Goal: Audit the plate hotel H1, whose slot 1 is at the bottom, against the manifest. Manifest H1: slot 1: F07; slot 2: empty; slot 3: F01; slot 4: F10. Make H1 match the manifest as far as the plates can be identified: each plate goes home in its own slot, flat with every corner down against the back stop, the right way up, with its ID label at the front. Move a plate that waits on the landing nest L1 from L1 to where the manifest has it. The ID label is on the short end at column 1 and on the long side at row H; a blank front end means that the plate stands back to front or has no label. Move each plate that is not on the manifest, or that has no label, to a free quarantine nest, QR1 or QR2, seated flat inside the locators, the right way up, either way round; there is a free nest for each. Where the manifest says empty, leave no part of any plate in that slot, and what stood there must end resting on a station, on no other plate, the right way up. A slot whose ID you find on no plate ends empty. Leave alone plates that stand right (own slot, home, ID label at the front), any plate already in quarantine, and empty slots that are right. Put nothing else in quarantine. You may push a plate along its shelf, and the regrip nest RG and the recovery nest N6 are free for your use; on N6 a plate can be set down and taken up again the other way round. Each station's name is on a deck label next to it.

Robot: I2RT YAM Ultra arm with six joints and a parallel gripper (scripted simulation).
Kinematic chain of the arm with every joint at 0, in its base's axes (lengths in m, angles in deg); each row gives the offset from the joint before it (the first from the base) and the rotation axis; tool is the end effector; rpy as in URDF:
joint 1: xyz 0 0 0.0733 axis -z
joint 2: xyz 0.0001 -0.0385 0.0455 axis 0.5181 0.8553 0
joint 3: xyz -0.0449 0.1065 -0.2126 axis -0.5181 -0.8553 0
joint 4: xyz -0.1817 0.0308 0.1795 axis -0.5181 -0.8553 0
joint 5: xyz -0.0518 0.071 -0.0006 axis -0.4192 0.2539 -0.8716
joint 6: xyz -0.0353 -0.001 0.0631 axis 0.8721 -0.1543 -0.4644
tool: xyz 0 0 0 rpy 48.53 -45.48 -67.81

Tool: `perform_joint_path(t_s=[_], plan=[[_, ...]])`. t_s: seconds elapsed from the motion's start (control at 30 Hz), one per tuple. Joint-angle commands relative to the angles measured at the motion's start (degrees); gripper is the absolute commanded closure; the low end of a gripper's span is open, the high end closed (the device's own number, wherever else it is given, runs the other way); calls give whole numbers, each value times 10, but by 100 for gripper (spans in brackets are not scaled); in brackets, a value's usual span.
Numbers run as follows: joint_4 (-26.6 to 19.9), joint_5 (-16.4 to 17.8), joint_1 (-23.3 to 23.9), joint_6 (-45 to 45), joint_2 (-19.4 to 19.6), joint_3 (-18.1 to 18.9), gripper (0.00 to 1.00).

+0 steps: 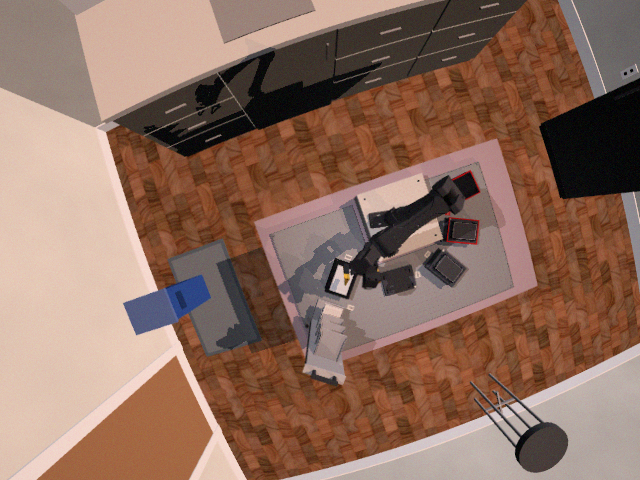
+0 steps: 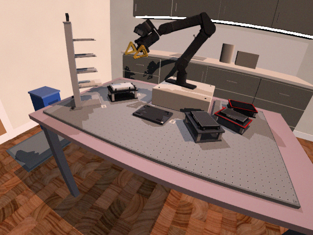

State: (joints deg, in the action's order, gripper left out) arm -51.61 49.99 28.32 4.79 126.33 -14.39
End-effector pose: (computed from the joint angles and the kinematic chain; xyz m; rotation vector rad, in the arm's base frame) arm 0.1501 -0.1915 0.2087 0.2705 2.1701 -0.2630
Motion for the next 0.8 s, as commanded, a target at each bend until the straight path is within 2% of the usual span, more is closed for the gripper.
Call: perform_joint_path(t_s=[0.0,0.5,0.57,0.77], plan=[[-38,-10,-7,29,0,9,0],[-164,-83,-139,135,81,126,0],[-164,-83,-139,135,81,126,0],[-214,-114,-191,171,122,179,0]])
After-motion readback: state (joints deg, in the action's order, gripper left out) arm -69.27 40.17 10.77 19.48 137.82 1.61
